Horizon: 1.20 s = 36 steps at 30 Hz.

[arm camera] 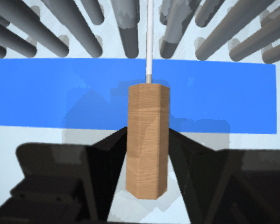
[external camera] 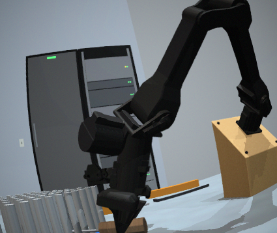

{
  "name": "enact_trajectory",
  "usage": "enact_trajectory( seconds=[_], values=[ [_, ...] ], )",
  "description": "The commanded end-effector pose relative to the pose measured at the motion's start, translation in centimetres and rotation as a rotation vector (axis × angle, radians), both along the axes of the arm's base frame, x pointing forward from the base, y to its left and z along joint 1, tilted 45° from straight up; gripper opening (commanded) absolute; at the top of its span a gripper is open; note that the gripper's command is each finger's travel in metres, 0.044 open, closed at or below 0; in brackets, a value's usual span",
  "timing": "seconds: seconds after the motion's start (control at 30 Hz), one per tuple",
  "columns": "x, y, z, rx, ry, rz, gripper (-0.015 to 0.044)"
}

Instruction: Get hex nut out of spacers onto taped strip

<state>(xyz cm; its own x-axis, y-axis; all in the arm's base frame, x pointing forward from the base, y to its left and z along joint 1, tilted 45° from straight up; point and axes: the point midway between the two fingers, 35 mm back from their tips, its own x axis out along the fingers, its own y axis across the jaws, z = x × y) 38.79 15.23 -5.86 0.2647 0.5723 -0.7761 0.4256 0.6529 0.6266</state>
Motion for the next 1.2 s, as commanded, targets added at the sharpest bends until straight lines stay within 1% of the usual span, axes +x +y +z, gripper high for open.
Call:
enact_trajectory(
  seconds=[0.0,1.17],
  values=[
    [-0.2,0.0,0.0,-0.001,0.001,-0.003,0.0000],
    [-2.1,0.5,0.7,-0.001,0.002,-0.003,0.0000]
  ],
)
